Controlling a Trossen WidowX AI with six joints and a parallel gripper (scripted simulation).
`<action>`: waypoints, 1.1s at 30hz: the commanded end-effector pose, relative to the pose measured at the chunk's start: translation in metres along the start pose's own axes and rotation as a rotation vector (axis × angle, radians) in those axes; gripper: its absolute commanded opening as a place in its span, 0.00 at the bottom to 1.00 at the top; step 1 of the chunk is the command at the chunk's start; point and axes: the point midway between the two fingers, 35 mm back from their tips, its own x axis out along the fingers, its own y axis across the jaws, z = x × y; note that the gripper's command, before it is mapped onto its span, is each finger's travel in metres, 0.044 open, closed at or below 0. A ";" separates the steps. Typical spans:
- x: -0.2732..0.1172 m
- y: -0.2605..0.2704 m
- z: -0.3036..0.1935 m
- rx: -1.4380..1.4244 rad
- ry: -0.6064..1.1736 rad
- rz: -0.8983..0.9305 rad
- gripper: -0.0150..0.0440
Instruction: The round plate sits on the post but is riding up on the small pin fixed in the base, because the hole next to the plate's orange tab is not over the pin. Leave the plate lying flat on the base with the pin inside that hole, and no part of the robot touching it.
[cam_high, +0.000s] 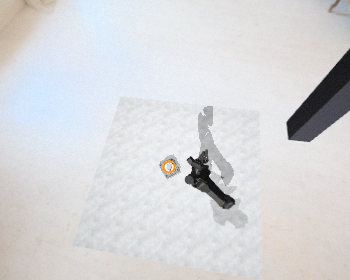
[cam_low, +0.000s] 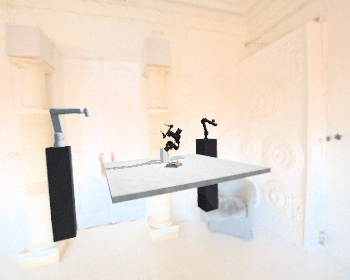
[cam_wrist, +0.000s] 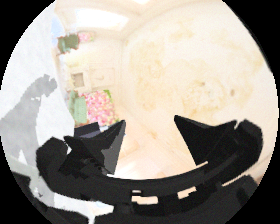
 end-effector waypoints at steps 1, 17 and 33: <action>0.000 0.000 0.002 -0.002 -0.011 0.003 0.89; -0.055 0.058 0.147 -0.130 -0.727 0.614 0.25; -0.181 0.131 0.187 -0.169 -0.734 1.688 0.25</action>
